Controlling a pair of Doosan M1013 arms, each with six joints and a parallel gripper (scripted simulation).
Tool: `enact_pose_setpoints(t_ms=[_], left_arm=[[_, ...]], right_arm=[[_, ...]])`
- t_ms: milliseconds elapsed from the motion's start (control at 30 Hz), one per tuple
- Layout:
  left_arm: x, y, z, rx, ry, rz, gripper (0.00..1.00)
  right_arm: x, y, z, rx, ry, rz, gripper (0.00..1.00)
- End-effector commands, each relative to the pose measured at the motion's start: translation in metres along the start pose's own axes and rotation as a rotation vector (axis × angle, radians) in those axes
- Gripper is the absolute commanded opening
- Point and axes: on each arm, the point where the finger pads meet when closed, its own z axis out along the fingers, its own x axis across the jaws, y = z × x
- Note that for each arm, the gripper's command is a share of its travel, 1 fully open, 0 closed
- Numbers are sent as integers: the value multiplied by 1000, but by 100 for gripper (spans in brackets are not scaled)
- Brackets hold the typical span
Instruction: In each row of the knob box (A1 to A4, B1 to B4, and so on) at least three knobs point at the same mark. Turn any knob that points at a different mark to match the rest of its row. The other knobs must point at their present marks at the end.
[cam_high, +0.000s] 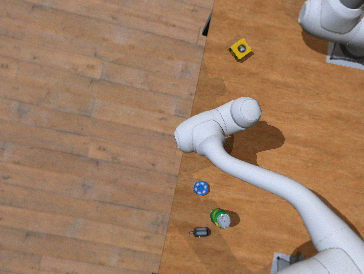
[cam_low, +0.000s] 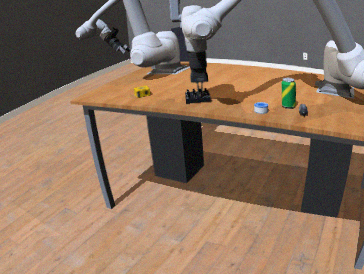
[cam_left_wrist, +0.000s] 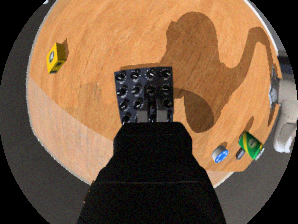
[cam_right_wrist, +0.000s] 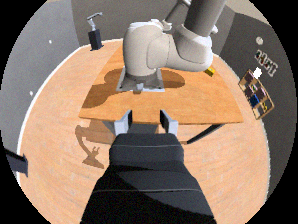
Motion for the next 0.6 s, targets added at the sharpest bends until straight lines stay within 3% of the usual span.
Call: enact_pose_setpoints(t_ms=[0, 567], left_arm=[[0, 0, -1, 0, -2, 25, 30], [0, 0, -1, 0, -2, 276, 30]], right_arm=[[0, 0, 0, -1, 0, 0, 100], [0, 0, 0, -1, 0, 0, 100]])
